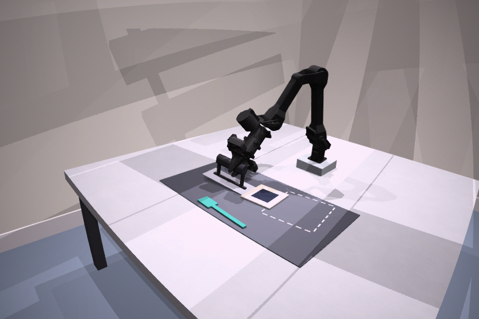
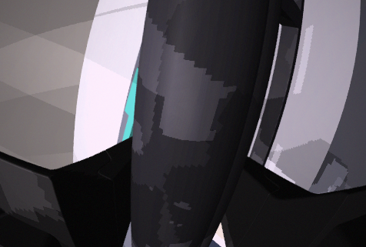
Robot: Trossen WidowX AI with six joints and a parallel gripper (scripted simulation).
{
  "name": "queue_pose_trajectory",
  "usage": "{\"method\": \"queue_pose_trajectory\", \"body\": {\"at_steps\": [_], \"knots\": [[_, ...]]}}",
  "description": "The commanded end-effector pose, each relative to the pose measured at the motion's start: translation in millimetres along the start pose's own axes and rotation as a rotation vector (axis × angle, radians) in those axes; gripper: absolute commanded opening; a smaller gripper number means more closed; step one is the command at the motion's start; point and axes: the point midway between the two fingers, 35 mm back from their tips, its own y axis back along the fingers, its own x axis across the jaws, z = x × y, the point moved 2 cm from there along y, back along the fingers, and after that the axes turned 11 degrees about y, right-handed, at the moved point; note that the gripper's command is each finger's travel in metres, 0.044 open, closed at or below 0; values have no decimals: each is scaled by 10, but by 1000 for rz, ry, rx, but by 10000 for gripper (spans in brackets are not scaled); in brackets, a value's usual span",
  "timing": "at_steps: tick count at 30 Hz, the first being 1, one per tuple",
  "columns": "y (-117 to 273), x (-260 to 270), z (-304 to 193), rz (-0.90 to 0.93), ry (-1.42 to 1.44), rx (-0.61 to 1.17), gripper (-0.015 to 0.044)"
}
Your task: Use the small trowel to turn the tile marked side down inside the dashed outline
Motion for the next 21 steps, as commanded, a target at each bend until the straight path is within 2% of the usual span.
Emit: {"method": "queue_pose_trajectory", "body": {"at_steps": [1,21], "knots": [[-6,51,-129,11,7,23,0],[23,97,-318,14,1,27,0]]}}
